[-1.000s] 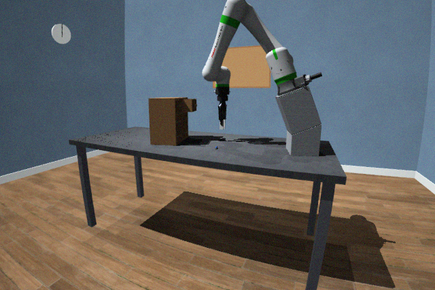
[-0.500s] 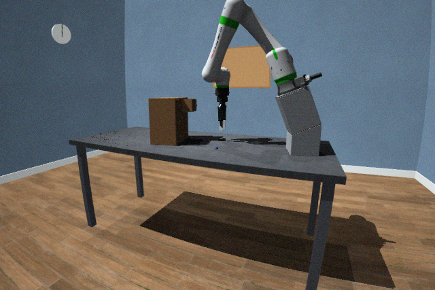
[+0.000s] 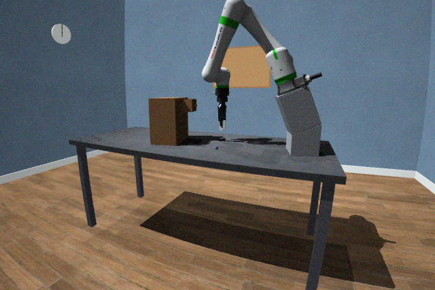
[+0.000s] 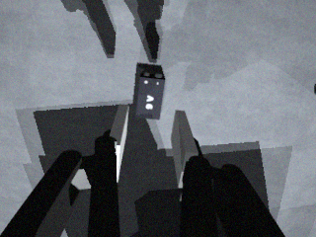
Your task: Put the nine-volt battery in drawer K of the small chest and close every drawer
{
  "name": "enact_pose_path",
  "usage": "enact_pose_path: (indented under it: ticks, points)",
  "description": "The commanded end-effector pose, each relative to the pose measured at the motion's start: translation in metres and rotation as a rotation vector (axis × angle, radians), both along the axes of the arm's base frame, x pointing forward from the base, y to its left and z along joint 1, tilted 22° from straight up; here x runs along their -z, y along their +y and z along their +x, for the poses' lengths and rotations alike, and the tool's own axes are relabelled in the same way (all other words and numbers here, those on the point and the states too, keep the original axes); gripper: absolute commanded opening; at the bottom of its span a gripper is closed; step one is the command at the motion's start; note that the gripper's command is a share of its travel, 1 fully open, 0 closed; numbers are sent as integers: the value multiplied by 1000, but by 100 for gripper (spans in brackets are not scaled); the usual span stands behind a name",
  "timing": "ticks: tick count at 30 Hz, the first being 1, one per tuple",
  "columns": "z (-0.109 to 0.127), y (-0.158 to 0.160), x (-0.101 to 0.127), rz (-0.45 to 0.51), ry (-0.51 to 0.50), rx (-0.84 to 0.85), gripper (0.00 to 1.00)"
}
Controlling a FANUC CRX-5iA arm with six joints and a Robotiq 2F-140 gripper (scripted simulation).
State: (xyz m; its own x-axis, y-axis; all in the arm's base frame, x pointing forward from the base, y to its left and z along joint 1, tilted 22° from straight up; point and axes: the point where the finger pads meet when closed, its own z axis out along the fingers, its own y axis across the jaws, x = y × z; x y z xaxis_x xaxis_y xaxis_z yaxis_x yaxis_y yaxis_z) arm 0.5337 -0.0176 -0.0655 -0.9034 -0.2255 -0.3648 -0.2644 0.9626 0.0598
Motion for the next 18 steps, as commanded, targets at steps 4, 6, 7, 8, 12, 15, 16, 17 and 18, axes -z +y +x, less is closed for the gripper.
enact_pose_path:
  ticks: [4, 6, 7, 8, 12, 15, 16, 17, 18]
  points:
    - [0, 0, 0, 0, 0, 0, 26]
    - [0, 0, 0, 0, 0, 0, 26]
    - [0, 0, 1, 0, 0, 0, 26]
    - [0, 0, 1, 0, 0, 0, 26]
    - [1, 0, 4, 0, 0, 0, 26]
    - [3, 1, 8, 0, 0, 0, 26]
    - [4, 2, 10, 0, 0, 0, 26]
    - [5, 2, 12, 0, 0, 0, 26]
    - [5, 2, 14, 0, 0, 0, 26]
